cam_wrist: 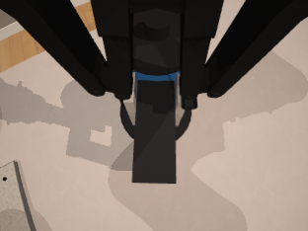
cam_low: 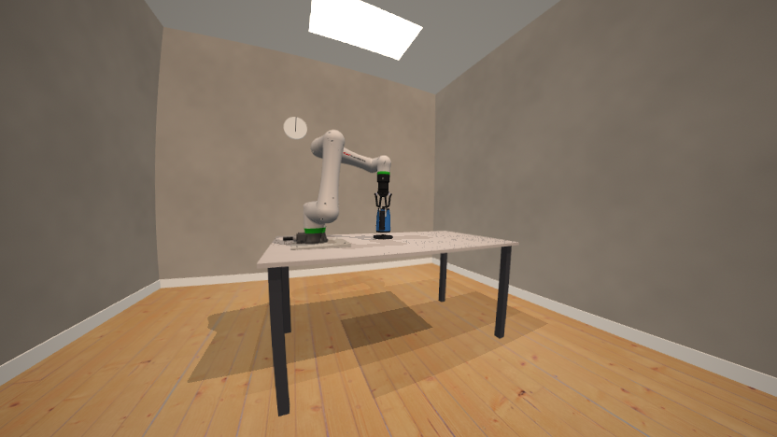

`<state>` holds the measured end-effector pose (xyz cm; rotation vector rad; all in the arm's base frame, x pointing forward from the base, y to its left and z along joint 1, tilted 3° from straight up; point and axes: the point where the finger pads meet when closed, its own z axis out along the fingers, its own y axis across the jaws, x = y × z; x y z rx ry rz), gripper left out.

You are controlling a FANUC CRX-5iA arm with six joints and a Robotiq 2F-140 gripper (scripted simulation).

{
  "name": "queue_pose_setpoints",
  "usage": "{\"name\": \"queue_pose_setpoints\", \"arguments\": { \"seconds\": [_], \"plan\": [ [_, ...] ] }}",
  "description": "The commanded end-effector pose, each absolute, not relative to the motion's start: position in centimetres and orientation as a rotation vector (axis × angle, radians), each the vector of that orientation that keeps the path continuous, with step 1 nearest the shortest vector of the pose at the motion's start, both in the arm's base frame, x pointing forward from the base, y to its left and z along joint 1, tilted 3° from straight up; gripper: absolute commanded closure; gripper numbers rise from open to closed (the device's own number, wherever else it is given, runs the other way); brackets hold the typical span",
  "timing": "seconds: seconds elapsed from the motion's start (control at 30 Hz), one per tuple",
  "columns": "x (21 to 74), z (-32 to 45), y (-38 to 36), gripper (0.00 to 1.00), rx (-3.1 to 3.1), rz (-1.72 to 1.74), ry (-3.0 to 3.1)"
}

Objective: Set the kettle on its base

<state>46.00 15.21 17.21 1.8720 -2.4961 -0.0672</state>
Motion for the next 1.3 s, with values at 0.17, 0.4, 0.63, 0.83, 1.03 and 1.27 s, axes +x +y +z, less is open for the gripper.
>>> {"name": "queue_pose_setpoints", "arguments": {
  "seconds": [0.17,0.4,0.63,0.83,1.03,1.27],
  "plan": [
    [46.01,17.23,15.21,1.00,1.872,-0.067,-2.497],
    [46.01,17.23,15.21,1.00,1.872,-0.067,-2.497],
    [46.01,17.23,15.21,1.00,1.872,-0.067,-2.497],
    [46.01,17.23,15.21,1.00,1.872,-0.067,-2.497],
    [46.01,17.12,15.21,1.00,1.872,-0.067,-2.497],
    [45.98,16.47,15.23,1.00,1.872,-0.067,-2.497]
  ]
}}
